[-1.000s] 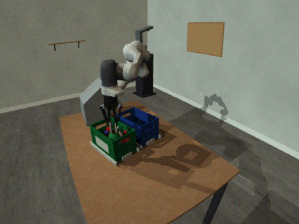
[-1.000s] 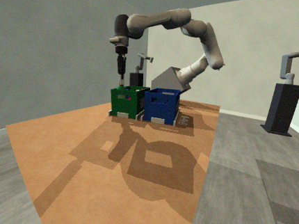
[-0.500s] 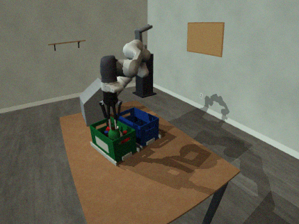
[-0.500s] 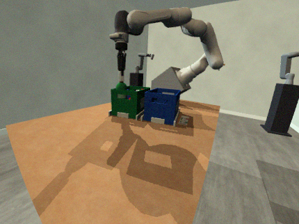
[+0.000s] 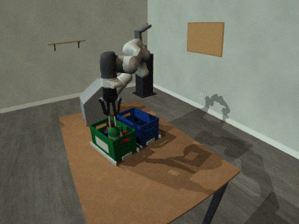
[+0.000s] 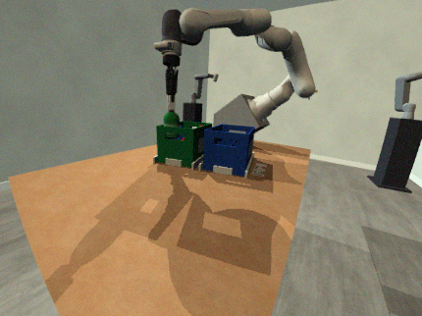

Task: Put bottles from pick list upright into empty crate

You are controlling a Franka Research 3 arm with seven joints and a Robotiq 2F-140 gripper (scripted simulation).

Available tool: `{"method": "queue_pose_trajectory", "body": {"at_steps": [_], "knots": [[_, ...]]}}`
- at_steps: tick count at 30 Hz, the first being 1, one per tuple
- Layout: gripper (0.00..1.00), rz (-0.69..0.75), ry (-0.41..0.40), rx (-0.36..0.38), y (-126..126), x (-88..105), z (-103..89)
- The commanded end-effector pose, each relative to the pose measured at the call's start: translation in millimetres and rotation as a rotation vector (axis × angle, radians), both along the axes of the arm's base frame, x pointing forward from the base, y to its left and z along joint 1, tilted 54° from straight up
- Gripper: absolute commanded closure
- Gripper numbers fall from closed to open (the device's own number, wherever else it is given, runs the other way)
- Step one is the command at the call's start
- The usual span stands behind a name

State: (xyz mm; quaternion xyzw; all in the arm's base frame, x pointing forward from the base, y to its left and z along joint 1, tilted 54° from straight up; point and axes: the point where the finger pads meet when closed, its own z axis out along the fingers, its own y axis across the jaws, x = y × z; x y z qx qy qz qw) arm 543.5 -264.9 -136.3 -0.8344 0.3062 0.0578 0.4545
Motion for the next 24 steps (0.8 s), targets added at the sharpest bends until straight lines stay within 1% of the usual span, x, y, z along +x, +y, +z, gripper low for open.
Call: {"method": "queue_pose_trajectory", "body": {"at_steps": [1, 24], "knots": [[1.00, -0.006, 0.003, -0.006, -12.9, -2.8, 8.2], [1.00, -0.006, 0.003, -0.006, -37.9, -8.6, 26.7]]}}
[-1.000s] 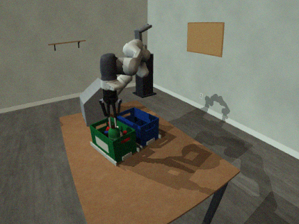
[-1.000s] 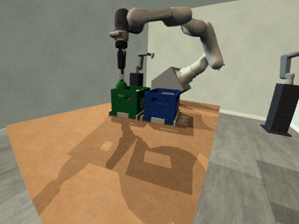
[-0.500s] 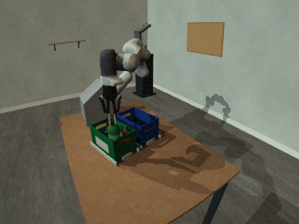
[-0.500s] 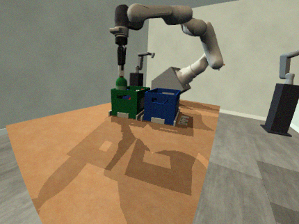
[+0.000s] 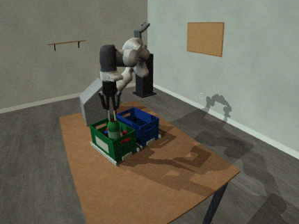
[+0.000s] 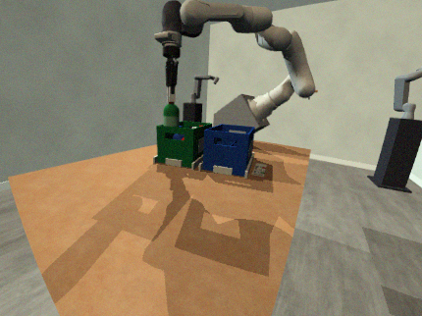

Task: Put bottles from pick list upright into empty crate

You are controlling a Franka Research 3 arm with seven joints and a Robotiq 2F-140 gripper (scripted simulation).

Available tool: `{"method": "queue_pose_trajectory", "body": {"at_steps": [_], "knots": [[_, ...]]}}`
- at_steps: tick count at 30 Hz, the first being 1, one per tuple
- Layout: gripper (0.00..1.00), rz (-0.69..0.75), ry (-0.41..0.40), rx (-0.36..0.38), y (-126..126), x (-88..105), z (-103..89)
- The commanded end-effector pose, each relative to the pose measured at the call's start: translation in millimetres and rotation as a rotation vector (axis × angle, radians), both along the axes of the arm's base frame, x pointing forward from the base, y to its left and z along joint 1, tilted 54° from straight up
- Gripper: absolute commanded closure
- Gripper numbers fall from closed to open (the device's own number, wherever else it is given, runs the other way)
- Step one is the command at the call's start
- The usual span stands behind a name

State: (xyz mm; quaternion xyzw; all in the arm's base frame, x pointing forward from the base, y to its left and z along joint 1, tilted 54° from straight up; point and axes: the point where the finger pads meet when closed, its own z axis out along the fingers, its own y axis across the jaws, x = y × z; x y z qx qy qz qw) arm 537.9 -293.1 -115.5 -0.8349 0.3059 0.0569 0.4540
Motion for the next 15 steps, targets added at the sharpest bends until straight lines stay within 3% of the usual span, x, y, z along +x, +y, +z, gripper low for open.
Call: {"method": "queue_pose_trajectory", "body": {"at_steps": [1, 15], "knots": [[1.00, -0.006, 0.005, -0.004, -11.0, -3.3, 6.8], [1.00, -0.006, 0.005, -0.004, -26.8, -7.0, 18.5]]}}
